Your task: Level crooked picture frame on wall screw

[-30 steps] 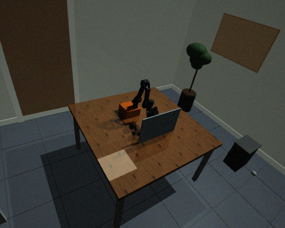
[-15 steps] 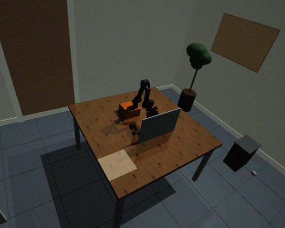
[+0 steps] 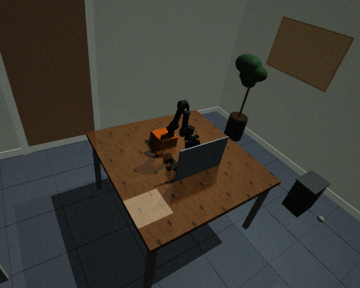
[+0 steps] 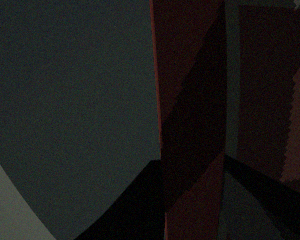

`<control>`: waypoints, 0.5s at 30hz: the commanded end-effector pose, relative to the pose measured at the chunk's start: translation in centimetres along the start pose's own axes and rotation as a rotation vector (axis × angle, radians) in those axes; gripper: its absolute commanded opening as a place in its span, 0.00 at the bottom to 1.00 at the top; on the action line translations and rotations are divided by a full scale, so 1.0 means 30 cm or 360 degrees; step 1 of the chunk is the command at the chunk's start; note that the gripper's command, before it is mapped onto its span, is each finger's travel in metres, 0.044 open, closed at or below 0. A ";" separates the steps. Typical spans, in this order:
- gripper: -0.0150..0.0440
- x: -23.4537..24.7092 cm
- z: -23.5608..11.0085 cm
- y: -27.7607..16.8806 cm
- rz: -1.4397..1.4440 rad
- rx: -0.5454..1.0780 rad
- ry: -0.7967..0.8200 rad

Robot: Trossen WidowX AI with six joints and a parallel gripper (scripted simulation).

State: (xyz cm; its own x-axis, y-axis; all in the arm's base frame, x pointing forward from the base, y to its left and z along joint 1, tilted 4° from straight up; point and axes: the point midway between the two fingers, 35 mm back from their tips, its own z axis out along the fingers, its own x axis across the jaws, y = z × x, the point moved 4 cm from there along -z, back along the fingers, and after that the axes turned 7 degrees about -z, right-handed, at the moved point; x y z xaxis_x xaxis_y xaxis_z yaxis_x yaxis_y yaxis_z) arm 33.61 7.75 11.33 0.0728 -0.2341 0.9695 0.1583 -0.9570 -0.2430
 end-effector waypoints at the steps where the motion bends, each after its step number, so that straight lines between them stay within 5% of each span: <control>1: 0.25 0.007 0.001 0.001 -0.0005 0.0001 0.0005; 15: 0.25 0.022 0.001 0.003 -0.0005 0.0001 0.0005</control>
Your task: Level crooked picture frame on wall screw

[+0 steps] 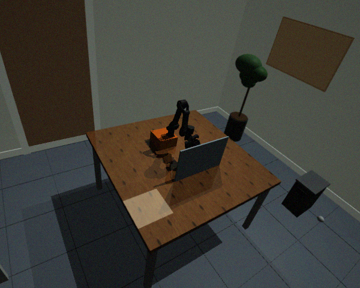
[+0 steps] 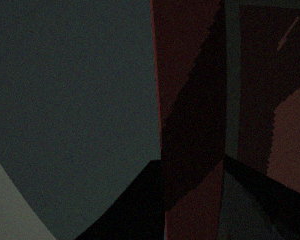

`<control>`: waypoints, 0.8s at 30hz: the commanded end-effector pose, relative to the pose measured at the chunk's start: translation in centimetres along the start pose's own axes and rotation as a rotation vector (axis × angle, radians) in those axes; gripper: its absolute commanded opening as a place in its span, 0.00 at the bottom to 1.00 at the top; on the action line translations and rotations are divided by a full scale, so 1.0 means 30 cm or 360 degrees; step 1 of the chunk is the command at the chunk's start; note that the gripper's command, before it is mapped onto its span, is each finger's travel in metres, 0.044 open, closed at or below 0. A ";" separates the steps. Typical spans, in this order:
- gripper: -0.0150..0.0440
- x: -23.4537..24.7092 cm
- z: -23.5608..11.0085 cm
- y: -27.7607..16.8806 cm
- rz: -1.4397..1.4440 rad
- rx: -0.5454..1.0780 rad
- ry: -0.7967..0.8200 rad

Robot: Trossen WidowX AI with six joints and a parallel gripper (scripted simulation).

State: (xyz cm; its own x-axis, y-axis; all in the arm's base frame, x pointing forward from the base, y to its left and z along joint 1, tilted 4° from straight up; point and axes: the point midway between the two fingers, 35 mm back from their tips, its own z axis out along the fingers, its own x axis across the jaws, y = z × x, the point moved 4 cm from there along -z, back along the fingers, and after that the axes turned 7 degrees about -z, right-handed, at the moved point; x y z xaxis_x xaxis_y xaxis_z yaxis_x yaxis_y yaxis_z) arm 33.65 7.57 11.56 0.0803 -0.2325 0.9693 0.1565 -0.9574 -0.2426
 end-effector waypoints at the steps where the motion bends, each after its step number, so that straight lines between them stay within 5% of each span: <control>1: 0.25 0.014 0.001 -0.001 -0.0004 0.0004 0.0017; 24: 0.25 0.020 0.001 0.000 -0.0005 0.0004 0.0017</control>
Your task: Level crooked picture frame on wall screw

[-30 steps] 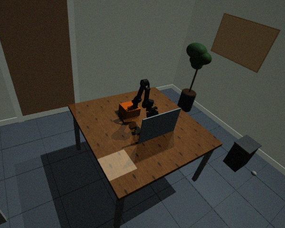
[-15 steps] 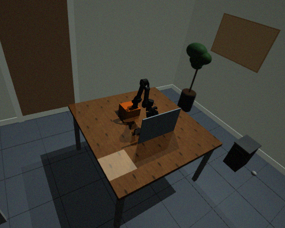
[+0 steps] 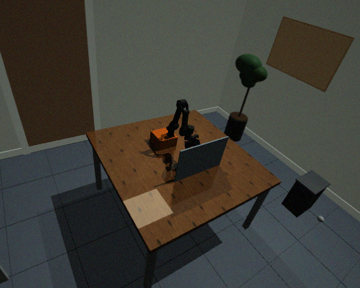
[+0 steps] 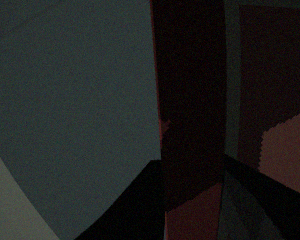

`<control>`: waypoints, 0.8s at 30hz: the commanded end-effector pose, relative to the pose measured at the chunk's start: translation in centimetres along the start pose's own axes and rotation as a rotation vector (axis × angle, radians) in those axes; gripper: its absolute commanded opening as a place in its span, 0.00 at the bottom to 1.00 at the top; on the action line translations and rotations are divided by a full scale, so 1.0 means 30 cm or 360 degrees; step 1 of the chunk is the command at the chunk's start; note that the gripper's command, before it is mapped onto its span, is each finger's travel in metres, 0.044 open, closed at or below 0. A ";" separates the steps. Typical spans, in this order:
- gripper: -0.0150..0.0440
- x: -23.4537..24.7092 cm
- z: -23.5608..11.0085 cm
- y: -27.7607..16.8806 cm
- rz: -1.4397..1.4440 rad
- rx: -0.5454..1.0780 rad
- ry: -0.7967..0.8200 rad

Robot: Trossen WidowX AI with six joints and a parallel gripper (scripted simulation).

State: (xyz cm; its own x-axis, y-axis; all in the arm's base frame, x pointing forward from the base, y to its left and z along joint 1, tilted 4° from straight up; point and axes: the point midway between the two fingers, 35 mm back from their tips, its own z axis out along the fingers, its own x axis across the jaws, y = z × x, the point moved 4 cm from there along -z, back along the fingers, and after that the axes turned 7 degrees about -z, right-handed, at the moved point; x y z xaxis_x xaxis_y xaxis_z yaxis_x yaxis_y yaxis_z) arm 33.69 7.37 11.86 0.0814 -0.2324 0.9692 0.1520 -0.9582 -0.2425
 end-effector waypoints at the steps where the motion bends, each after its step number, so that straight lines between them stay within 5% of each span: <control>1: 0.25 0.008 0.001 -0.004 -0.0005 0.0011 0.0019; 24: 0.25 0.010 0.001 -0.010 -0.0004 0.0011 0.0019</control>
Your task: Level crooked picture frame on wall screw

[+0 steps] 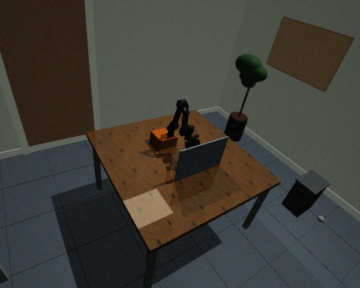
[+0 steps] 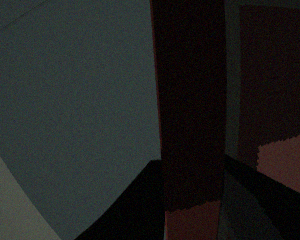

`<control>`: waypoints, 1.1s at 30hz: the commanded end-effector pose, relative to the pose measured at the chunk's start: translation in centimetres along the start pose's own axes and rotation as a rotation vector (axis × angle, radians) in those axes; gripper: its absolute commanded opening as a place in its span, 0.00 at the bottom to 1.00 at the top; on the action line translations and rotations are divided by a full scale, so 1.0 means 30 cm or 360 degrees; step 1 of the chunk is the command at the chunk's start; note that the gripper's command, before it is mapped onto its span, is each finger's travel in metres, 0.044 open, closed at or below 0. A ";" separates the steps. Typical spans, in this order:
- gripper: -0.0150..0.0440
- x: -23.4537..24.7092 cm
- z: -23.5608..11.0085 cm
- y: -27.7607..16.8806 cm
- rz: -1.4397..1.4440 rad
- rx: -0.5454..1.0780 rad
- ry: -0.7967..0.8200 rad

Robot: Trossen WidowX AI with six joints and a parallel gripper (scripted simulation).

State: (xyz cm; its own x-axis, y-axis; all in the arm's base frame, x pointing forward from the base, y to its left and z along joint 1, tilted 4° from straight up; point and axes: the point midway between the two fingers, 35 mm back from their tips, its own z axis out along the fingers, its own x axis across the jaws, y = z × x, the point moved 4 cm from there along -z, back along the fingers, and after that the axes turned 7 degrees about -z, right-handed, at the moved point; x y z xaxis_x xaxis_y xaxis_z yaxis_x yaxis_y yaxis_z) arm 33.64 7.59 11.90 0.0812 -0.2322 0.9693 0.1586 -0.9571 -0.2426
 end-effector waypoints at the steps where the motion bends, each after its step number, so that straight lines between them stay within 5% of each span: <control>1: 0.25 0.010 0.001 -0.003 -0.0004 0.0000 0.0019; 33: 0.25 0.013 0.001 -0.021 -0.0003 0.0000 0.0019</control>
State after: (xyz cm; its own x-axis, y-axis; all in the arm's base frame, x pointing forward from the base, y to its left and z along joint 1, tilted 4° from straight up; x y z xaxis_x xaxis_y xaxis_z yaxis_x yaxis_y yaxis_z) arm 33.53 8.15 12.14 0.0807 -0.2314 0.9695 0.1594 -0.9572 -0.2417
